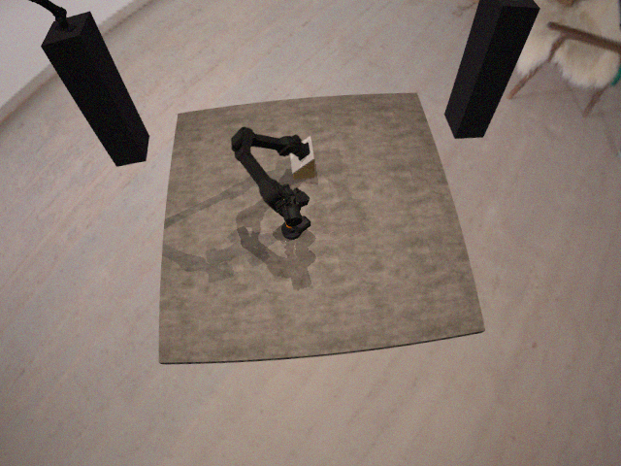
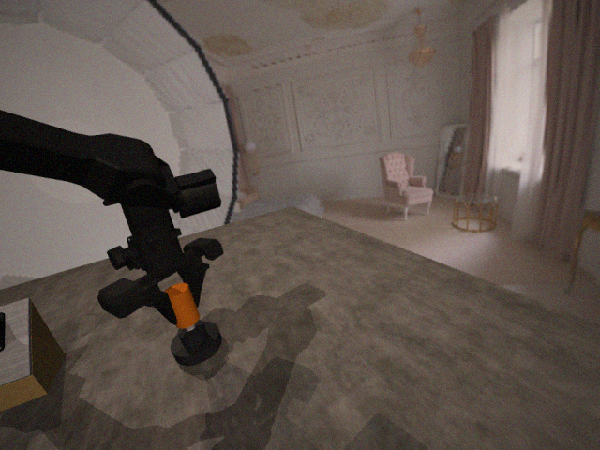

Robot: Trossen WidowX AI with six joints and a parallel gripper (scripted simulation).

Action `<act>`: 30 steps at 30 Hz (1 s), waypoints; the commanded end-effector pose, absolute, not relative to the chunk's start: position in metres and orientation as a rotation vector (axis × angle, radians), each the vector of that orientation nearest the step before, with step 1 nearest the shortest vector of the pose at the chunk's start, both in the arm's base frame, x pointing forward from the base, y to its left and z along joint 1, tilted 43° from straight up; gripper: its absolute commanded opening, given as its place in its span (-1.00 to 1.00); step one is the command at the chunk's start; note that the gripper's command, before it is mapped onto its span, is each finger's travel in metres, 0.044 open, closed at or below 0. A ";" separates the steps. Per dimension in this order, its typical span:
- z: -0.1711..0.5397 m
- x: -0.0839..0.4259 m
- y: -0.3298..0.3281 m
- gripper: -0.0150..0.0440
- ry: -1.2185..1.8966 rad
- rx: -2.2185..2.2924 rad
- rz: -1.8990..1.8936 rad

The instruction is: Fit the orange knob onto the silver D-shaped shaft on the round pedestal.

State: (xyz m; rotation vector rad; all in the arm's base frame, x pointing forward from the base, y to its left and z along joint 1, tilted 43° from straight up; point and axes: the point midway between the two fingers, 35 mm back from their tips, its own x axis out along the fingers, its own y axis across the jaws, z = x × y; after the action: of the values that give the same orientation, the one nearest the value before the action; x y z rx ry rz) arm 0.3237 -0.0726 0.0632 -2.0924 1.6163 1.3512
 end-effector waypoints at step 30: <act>0.067 0.327 -0.071 -0.49 1.604 -2.121 1.398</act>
State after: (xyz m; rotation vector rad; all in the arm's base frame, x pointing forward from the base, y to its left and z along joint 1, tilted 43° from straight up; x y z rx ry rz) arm 0.3240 -0.0695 0.0669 -2.1082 1.6112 1.3880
